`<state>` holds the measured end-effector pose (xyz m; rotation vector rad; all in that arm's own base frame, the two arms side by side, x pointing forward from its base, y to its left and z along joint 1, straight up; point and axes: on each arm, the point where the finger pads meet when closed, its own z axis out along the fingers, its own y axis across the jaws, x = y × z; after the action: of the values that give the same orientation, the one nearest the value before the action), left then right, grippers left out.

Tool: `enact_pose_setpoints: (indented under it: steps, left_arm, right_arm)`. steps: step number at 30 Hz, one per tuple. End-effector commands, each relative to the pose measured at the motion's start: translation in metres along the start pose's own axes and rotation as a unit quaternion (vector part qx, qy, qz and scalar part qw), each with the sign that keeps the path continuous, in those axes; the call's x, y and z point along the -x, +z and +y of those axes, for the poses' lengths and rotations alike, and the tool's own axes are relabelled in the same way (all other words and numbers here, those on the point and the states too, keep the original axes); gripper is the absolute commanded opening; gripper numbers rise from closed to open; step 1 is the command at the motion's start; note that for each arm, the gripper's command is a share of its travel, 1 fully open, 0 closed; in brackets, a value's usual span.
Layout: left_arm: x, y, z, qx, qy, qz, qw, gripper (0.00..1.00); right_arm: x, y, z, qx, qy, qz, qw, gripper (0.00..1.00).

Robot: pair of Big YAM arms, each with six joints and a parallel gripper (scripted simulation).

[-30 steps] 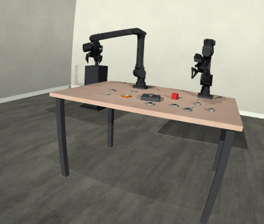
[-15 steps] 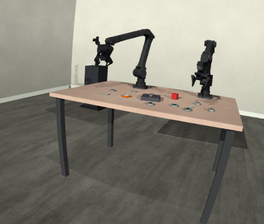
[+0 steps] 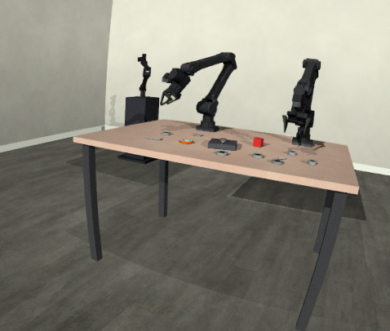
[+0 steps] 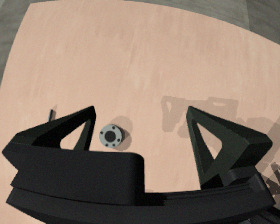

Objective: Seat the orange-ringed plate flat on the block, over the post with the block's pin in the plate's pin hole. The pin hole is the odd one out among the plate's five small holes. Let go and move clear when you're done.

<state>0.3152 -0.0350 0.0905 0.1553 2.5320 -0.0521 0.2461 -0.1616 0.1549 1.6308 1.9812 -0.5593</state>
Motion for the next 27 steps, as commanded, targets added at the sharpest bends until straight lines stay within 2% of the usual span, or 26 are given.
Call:
enact_pose_setpoints:
  steps: [1, 3, 8, 11, 15, 17, 18, 19, 20, 24, 25, 26, 27]
  left_arm:
    - [0.012, -0.001, 0.001, 0.004, -0.015, -0.018, 1.0, 1.0]
    - [0.011, 0.0, 0.0, 0.005, -0.006, -0.017, 1.0, 1.0]
    - [0.01, 0.001, 0.0, 0.005, -0.004, -0.017, 1.0, 1.0]
    - [0.01, 0.001, 0.0, 0.005, -0.004, -0.017, 1.0, 1.0]
    - [0.01, 0.001, 0.0, 0.005, -0.004, -0.017, 1.0, 1.0]
    - [0.01, 0.001, 0.0, 0.005, -0.004, -0.017, 1.0, 1.0]
    - [0.01, 0.001, 0.0, 0.005, -0.004, -0.017, 1.0, 1.0]
    - [0.01, 0.001, 0.0, 0.005, -0.004, -0.017, 1.0, 1.0]
    - [0.01, 0.001, 0.0, 0.005, -0.004, -0.017, 1.0, 1.0]
    - [0.01, 0.001, 0.0, 0.005, -0.004, -0.017, 1.0, 1.0]
    - [0.008, -0.001, 0.002, 0.006, -0.007, -0.014, 1.0, 1.0]
    - [0.008, -0.001, 0.002, 0.006, -0.007, -0.014, 1.0, 1.0]
    - [0.008, -0.001, 0.002, 0.006, -0.007, -0.014, 1.0, 1.0]
  right_arm:
    - [0.0, -0.004, 0.005, 0.04, -0.073, -0.006, 0.997, 1.0]
    - [-0.02, -0.012, 0.006, 0.081, -0.129, -0.007, 0.988, 1.0]
    - [-0.055, -0.021, 0.003, 0.149, -0.224, -0.005, 0.963, 1.0]
    - [-0.077, -0.028, 0.0, 0.187, -0.287, -0.001, 0.94, 1.0]
    - [-0.104, -0.037, -0.003, 0.241, -0.364, 0.0, 0.9, 1.0]
    - [-0.104, -0.037, -0.003, 0.241, -0.364, 0.0, 0.9, 1.0]
    - [-0.099, -0.047, 0.001, 0.255, -0.377, -0.008, 0.891, 1.0]
    - [-0.11, -0.052, 0.001, 0.276, -0.407, -0.009, 0.871, 1.0]
    - [-0.13, -0.045, -0.006, 0.286, -0.435, 0.002, 0.854, 1.0]
    - [-0.158, -0.056, -0.007, 0.34, -0.503, 0.004, 0.795, 1.0]
    - [-0.156, -0.069, -0.001, 0.36, -0.513, -0.006, 0.779, 1.0]
    - [-0.166, -0.073, -0.002, 0.377, -0.535, -0.005, 0.756, 1.0]
    - [-0.173, -0.076, -0.002, 0.39, -0.548, -0.003, 0.741, 1.0]
